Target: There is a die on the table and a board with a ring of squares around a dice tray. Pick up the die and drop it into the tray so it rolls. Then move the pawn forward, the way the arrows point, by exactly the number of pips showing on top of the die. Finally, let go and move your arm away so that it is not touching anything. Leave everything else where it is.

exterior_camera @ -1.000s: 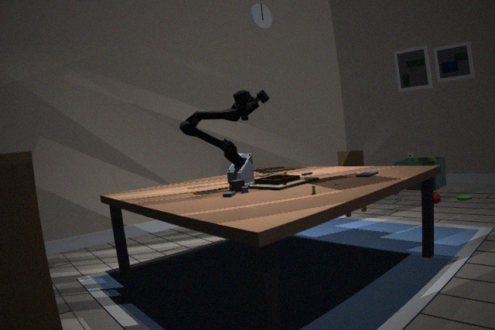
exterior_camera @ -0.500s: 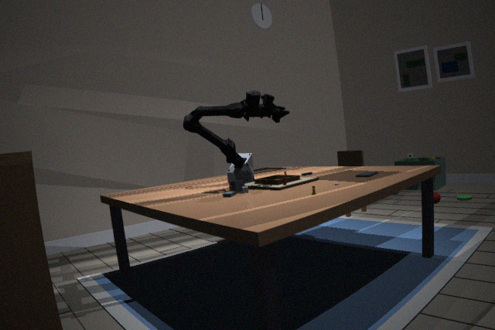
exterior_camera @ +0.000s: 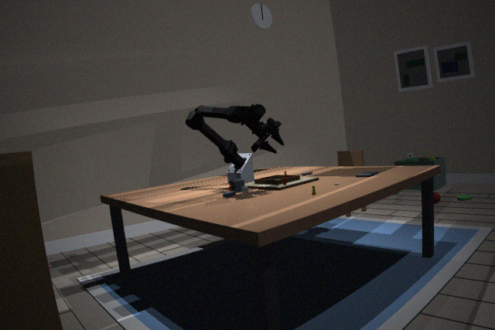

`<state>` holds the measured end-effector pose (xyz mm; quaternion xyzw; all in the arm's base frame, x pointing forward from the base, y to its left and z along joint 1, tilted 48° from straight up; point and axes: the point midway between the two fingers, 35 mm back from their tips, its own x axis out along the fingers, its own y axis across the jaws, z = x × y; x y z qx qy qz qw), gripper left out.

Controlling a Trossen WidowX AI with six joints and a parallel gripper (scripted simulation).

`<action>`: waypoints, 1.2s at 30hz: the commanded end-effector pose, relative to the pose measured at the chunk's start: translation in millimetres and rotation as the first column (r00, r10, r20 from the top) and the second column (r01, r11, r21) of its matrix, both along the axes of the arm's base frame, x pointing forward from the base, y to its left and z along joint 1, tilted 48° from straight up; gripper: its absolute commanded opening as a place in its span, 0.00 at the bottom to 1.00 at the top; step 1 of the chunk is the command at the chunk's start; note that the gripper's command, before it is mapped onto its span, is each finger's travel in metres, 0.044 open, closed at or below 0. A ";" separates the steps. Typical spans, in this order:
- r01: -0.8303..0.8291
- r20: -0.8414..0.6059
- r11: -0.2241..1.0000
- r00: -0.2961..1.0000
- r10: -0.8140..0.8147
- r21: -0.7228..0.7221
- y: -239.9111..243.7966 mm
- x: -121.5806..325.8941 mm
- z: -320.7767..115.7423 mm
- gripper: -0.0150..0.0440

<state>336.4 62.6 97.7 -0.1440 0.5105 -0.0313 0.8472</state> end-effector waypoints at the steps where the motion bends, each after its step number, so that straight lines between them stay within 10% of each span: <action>1: 0.217 -0.009 0.970 0.976 -0.219 -0.106 -54.1 1.7 11.4 0.72; 10: 0.628 0.076 0.676 0.752 -0.655 -0.385 -183.0 -22.2 59.5 0.72; 36: 0.633 0.080 0.668 0.746 -0.661 -0.391 -219.9 -17.8 31.3 0.72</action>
